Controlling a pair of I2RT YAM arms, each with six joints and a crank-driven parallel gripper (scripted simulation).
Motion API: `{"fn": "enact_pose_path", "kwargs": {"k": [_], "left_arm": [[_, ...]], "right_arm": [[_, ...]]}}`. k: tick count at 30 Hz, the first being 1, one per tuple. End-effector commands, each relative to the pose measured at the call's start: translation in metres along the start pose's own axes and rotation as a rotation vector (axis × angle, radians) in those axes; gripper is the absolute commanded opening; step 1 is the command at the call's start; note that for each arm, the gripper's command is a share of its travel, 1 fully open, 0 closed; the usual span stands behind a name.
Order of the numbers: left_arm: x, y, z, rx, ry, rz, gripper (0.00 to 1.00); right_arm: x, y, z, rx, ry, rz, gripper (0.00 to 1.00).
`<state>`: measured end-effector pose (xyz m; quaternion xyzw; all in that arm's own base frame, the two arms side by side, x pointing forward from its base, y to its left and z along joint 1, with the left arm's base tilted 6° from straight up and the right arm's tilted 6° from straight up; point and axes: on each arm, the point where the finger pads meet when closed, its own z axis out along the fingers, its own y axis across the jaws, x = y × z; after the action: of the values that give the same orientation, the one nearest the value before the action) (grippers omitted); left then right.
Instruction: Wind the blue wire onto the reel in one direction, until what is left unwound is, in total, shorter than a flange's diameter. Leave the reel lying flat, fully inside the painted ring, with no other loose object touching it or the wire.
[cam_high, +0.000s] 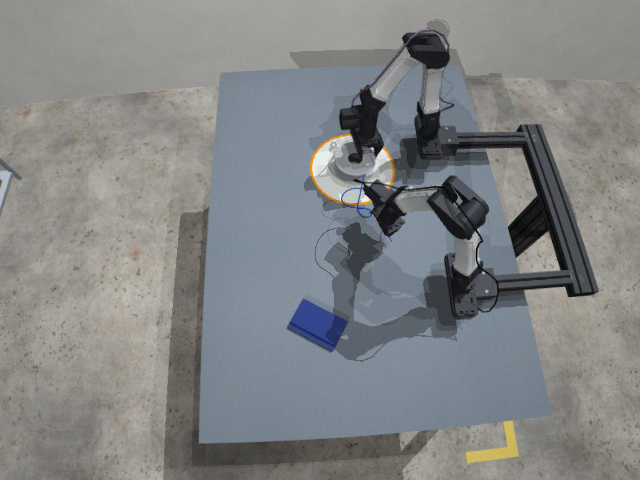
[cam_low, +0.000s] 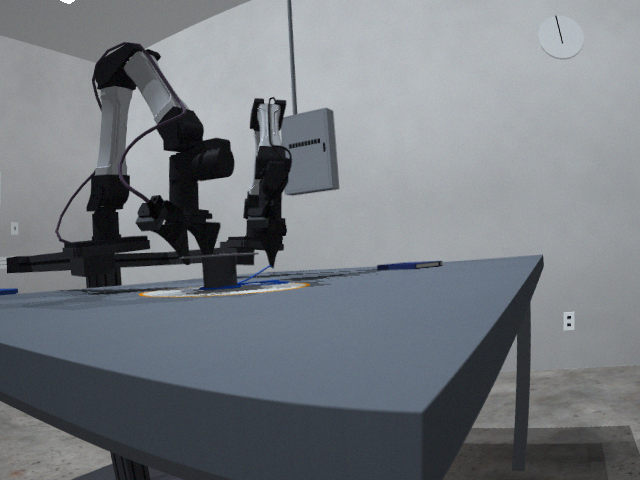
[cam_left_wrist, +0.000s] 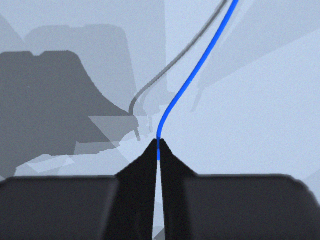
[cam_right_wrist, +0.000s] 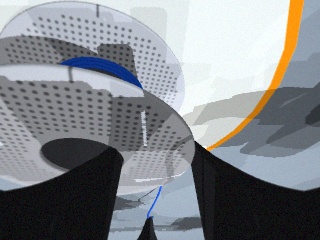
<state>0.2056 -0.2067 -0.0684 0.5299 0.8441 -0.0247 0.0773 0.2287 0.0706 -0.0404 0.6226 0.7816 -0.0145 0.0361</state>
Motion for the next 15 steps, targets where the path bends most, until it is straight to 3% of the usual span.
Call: {"fn": "enact_pose_path", "kwargs": {"k": [1,4,10,15], "left_arm": [[-0.014,0.002,-0.005,-0.013,-0.025,0.003,0.00],[-0.013,0.002,-0.004,-0.013,-0.024,0.003,0.00],[-0.013,0.001,-0.004,-0.013,-0.025,0.003,0.00],[-0.012,0.001,-0.003,-0.014,-0.021,0.002,0.00]], "right_arm": [[-0.003,0.008,-0.004,-0.025,-0.009,0.000,0.55],[-0.003,0.008,-0.004,-0.025,-0.009,0.000,0.50],[-0.003,0.010,0.001,-0.025,-0.009,-0.016,0.50],[-0.012,0.010,0.001,-0.024,-0.011,-0.149,0.50]]}}
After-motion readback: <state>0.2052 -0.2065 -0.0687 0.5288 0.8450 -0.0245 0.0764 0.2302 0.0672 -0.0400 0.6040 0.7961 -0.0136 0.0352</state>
